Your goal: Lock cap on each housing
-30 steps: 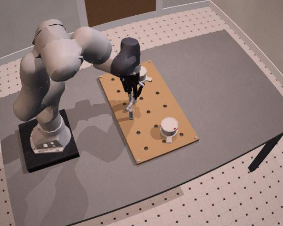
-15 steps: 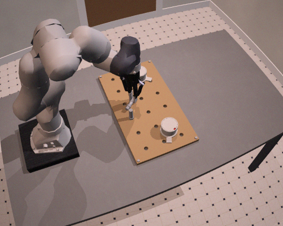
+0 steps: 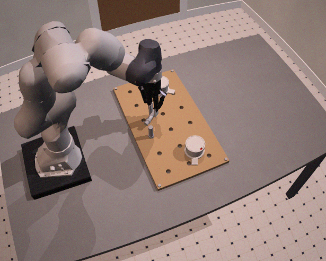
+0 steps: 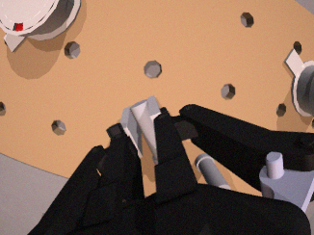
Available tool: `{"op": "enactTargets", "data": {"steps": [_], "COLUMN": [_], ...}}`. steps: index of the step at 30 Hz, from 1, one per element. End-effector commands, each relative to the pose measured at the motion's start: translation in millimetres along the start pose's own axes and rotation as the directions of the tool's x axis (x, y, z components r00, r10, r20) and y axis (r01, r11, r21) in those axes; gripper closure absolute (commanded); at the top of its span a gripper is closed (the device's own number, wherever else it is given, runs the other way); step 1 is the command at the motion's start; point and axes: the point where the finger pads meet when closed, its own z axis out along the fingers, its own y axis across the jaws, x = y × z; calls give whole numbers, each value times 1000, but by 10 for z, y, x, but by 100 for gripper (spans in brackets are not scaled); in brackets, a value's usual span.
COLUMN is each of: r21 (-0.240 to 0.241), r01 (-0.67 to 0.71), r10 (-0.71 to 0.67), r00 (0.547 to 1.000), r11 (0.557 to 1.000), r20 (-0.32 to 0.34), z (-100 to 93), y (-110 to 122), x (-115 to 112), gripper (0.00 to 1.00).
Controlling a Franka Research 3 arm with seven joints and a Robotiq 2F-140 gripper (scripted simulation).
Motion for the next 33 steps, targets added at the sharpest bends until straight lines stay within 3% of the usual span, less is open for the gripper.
{"op": "enactTargets", "data": {"steps": [1, 33], "r21": [3, 3], "r01": [13, 13], "r10": [-13, -13], "r00": [1000, 1000], "r11": [1000, 1000], "r20": [5, 5], "z": [-49, -618], "y": [0, 2], "x": [-24, -21], "gripper": [90, 90]}}
